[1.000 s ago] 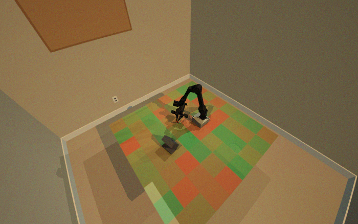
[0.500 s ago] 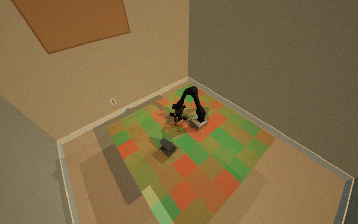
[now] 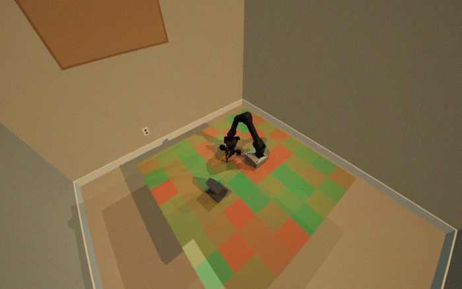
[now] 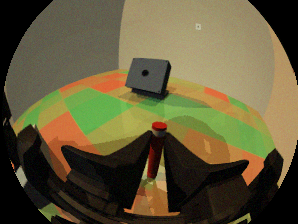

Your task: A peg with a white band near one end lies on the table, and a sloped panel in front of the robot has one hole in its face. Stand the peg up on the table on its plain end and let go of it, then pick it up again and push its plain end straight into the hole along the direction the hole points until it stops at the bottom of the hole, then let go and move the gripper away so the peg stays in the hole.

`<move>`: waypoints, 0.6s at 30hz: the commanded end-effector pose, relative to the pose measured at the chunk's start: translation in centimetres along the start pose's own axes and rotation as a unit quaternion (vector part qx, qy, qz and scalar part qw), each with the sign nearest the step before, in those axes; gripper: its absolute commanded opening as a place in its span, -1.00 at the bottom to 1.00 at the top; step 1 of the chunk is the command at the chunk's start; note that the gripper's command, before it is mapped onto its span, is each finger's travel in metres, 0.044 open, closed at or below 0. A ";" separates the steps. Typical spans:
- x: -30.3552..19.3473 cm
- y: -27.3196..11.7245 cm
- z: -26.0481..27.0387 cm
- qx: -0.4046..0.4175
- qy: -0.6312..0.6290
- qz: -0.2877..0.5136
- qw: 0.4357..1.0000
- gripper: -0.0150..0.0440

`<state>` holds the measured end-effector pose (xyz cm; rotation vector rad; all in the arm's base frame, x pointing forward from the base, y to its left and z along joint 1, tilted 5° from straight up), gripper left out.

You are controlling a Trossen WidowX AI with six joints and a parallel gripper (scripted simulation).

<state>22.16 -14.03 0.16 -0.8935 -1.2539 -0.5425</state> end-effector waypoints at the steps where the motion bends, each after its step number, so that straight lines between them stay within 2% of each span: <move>1: 0.1 -0.1 -0.1 -0.001 -0.001 0.001 1.000 -0.32; 18: -0.2 -0.4 -0.1 -0.002 0.002 0.001 1.000 -0.32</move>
Point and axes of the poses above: the point midway between the two fingers, 35 mm back from their tips, its own y axis out along the fingers, its own z axis across the jaws, x = y × z, the point moved 1 cm from there along -y, back along the fingers
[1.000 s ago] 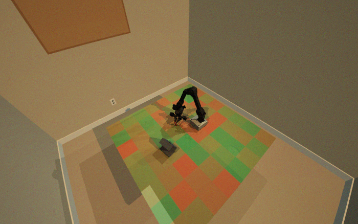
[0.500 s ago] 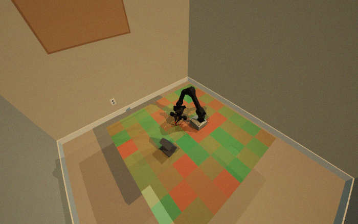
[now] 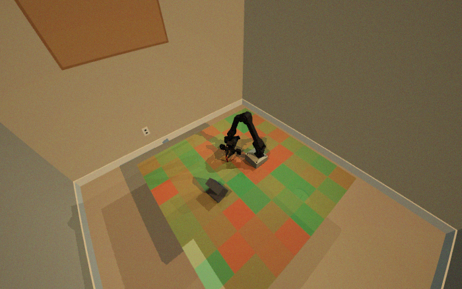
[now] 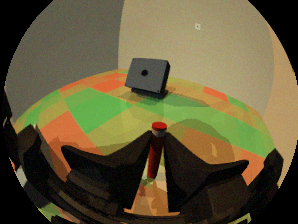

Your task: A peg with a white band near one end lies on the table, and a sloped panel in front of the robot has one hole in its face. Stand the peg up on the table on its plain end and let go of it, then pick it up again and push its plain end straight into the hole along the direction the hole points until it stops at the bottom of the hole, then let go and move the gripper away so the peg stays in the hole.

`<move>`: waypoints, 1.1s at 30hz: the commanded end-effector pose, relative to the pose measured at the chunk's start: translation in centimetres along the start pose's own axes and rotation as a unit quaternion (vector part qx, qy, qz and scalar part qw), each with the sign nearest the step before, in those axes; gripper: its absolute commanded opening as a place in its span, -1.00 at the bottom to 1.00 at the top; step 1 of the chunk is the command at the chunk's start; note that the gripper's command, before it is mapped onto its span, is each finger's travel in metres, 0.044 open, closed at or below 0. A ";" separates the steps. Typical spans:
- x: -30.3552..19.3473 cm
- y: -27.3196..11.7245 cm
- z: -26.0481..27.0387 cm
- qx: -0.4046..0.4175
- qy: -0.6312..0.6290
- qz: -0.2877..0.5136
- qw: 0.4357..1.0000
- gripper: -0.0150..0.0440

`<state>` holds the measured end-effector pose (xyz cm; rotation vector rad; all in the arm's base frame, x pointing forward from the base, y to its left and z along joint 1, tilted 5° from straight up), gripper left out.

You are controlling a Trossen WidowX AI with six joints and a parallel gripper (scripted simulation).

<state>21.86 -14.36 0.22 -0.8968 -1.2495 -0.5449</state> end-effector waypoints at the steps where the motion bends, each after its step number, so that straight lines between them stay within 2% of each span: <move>1: -0.2 0.0 0.0 0.000 0.000 0.000 1.000 -0.32; 33: -0.7 -0.4 -0.1 -0.004 0.000 -0.003 1.000 -0.32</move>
Point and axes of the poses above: the point midway between the two fingers, 35 mm back from their tips, its own y axis out along the fingers, its own z axis across the jaws, x = y × z, the point moved 1 cm from there along -y, back along the fingers
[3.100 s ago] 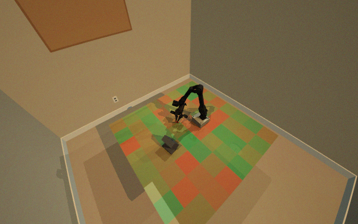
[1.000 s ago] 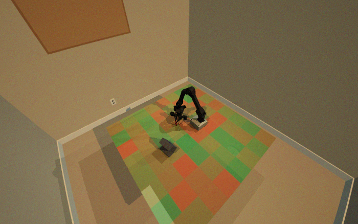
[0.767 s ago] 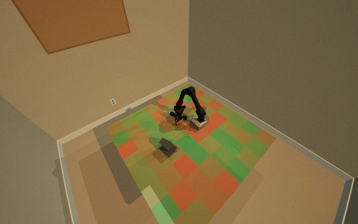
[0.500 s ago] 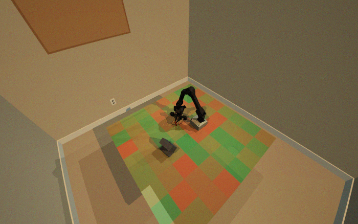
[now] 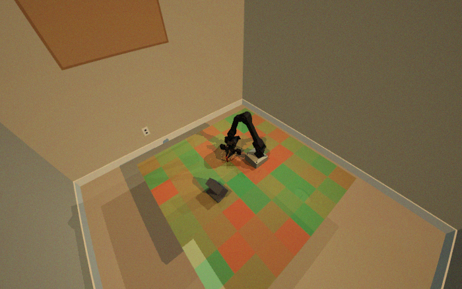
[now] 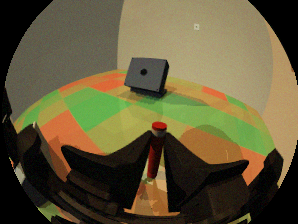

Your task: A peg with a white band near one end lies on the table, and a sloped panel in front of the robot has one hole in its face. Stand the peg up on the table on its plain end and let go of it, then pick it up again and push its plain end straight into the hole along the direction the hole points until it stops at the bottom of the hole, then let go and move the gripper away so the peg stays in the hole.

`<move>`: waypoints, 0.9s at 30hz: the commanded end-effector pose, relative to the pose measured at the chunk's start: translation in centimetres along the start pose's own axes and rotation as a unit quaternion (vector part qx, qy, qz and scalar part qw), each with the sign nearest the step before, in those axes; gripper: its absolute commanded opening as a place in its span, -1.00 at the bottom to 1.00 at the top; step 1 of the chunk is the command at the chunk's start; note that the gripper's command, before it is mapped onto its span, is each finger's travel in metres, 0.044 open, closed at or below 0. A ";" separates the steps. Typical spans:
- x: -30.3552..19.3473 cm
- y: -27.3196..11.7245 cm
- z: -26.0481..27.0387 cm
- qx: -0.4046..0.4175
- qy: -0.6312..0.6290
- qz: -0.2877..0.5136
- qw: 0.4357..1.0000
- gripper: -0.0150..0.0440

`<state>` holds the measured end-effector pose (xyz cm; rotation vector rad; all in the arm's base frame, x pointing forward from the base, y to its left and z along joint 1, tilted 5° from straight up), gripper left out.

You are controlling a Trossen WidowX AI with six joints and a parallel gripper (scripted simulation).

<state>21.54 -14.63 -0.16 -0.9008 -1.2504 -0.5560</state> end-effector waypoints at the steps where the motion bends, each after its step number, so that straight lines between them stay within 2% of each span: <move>1: -0.2 -0.1 0.0 0.000 0.000 0.000 1.000 -0.32; 27: -0.5 -0.8 0.0 -0.007 -0.001 -0.008 1.000 -0.32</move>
Point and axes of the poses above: the point midway between the two fingers, 35 mm back from their tips, its own y axis out along the fingers, its own z axis across the jaws, x = y × z, the point moved 1 cm from there along -y, back along the fingers
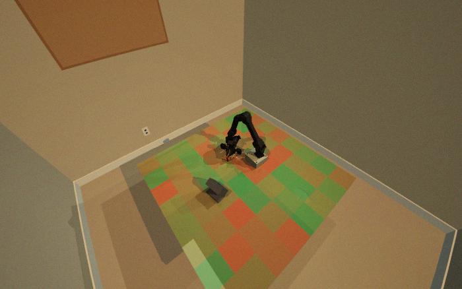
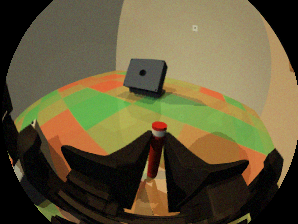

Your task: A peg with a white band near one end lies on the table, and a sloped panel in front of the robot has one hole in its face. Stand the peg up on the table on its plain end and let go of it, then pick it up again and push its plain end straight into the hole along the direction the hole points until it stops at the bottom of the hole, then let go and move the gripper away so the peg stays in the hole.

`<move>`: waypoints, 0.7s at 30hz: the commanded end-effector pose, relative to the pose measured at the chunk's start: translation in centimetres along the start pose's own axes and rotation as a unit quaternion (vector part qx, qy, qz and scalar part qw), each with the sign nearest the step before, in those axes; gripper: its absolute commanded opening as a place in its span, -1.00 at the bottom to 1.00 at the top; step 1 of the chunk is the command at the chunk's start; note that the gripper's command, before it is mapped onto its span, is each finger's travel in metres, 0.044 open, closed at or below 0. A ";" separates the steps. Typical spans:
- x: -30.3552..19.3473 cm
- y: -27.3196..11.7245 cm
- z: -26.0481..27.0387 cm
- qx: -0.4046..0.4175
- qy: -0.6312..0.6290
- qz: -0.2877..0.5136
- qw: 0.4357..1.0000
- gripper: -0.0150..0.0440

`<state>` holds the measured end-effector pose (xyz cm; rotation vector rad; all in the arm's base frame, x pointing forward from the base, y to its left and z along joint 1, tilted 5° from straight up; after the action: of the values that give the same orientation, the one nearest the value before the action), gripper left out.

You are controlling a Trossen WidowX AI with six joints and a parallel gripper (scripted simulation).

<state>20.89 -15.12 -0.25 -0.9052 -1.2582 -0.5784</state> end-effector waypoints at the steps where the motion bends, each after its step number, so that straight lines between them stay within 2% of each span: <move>1: -0.2 -0.1 0.0 0.000 0.000 0.000 1.000 -0.32; 21: -0.4 -0.6 -0.1 -0.006 0.000 -0.006 1.000 -0.32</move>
<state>20.43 -15.50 -0.29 -0.9077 -1.2620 -0.5982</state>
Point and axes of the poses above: the point midway between the two fingers, 35 mm back from their tips, its own y axis out along the fingers, its own z axis across the jaws, x = y × z, the point moved 1 cm from there along -y, back along the fingers
